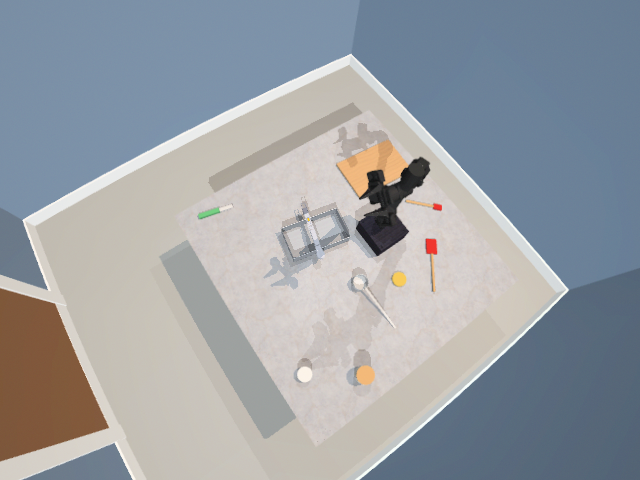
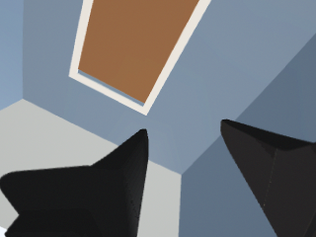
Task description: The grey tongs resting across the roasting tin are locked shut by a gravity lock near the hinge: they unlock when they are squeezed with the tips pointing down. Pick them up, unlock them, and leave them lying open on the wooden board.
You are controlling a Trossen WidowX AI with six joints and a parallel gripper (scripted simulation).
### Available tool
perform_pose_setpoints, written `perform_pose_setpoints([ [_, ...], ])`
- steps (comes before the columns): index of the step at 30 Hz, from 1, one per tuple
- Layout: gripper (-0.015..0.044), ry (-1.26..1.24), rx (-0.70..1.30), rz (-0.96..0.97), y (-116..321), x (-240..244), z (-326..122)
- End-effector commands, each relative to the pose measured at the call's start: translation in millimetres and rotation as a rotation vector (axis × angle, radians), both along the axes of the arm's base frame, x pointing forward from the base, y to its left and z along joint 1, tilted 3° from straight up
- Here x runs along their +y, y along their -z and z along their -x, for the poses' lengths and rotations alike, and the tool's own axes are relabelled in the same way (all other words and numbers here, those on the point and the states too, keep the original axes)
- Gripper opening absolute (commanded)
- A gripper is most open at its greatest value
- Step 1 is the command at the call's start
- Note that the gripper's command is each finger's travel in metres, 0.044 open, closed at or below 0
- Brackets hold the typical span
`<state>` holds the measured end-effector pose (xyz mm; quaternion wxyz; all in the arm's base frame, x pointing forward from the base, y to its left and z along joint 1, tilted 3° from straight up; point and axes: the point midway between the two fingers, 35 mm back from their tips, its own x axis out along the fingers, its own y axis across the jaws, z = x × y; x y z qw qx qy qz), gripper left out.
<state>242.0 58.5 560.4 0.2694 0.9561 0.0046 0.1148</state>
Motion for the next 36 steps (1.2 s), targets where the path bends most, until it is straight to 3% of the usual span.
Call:
perform_pose_setpoints([
  [1, 0.0260, 0.059, 0.105, 0.179, 43, 0, -43],
  [10, 0.0260, 0.131, 0.417, 0.572, 173, -44, -126],
  [17, 0.0260, 0.097, 0.667, 0.795, 279, -99, -147],
  [24, 0.0260, -0.020, 0.914, 0.911, 392, -158, -130],
  [32, 0.0260, -0.225, 1.121, 0.916, 507, -200, -66],
  [36, 0.0260, -0.264, 1.145, 0.905, 524, -204, -51],
])
